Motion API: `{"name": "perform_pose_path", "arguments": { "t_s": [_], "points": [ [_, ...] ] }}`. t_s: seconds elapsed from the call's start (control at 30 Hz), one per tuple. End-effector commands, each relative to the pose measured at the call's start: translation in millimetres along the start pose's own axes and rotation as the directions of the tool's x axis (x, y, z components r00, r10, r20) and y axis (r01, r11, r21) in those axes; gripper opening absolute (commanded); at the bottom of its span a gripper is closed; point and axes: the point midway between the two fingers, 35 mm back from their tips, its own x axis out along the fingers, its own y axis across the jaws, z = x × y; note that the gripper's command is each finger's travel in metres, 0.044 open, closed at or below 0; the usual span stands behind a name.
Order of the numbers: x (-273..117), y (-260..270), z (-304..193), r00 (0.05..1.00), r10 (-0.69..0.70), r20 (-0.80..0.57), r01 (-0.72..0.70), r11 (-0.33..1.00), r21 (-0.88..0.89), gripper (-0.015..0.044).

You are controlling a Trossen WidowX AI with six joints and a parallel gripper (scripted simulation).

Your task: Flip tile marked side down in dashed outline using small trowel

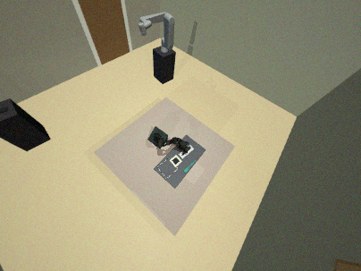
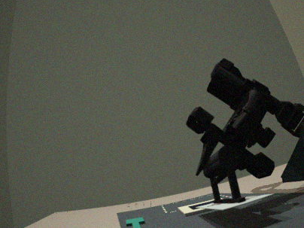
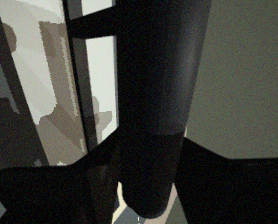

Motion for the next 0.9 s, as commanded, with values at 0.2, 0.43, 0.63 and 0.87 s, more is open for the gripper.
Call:
{"name": "perform_pose_path", "arguments": {
  "t_s": [0.2,0.43,0.63,0.87],
  "points": [
    [8.9,10.1,-0.6,1.0,-0.009,0.009,0.009,1.0,-0.003,0.0],
    [12.1,14.2,-2.9,1.0,-0.009,0.009,0.009,1.0,-0.003,0.0],
    [12.2,12.9,-12.5,1.0,-0.008,0.009,0.008,1.0,-0.003,0.0],
    [11.9,11.7,-23.9,1.0,-0.008,0.009,0.008,1.0,-0.004,0.0]
  ]
}}
